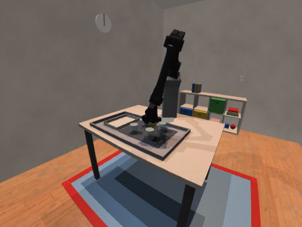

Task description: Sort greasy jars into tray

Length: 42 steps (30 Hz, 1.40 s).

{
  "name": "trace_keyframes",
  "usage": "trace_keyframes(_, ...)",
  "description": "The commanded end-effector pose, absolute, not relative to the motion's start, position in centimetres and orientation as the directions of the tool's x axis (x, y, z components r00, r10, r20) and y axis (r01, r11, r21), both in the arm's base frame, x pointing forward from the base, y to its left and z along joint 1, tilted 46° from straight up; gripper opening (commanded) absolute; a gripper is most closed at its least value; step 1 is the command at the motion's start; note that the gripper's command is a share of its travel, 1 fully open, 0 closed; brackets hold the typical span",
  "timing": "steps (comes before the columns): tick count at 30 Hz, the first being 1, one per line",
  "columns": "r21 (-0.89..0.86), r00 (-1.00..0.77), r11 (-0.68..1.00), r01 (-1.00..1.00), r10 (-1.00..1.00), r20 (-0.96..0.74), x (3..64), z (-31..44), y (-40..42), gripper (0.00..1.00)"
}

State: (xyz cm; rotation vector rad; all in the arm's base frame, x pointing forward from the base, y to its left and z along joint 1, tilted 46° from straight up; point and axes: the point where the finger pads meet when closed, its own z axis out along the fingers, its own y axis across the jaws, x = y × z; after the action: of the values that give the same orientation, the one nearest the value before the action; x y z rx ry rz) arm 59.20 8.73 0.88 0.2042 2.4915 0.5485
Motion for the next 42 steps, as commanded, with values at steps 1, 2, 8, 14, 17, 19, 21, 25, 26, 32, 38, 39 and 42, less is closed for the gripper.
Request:
trace_keyframes(1, 0.422, -0.767, 0.907, 0.005, 0.274, -0.581, 62.93, 4.24, 7.18, 0.00)
trace_keyframes(2, 0.422, -0.767, 0.907, 0.005, 0.274, -0.581, 62.94, 4.24, 7.17, 0.00)
trace_keyframes(8, 0.422, -0.767, 0.907, 0.005, 0.274, -0.581, 62.99, 4.28, 7.15, 0.00)
trace_keyframes(14, 0.422, -0.767, 0.907, 0.005, 0.274, -0.581, 63.04, 4.32, 7.14, 0.00)
trace_keyframes(17, 0.422, -0.767, 0.907, 0.005, 0.274, -0.581, 63.07, 4.34, 7.12, 0.00)
trace_keyframes(19, 0.422, -0.767, 0.907, 0.005, 0.274, -0.581, 63.09, 4.36, 7.12, 0.00)
trace_keyframes(21, 0.422, -0.767, 0.907, 0.005, 0.274, -0.581, 63.11, 4.38, 7.11, 0.00)
trace_keyframes(25, 0.422, -0.767, 0.907, 0.005, 0.274, -0.581, 63.14, 4.40, 7.10, 0.00)
trace_keyframes(26, 0.422, -0.767, 0.907, 0.005, 0.274, -0.581, 63.14, 4.40, 7.10, 0.00)
trace_keyframes(32, 0.422, -0.767, 0.907, 0.005, 0.274, -0.581, 63.20, 4.45, 7.08, 0.00)
trace_keyframes(38, 0.422, -0.767, 0.907, 0.005, 0.274, -0.581, 63.26, 4.49, 7.06, 0.00)
trace_keyframes(39, 0.422, -0.767, 0.907, 0.005, 0.274, -0.581, 63.27, 4.50, 7.05, 0.00)
trace_keyframes(42, 0.422, -0.767, 0.907, 0.005, 0.274, -0.581, 63.29, 4.51, 7.04, 0.00)
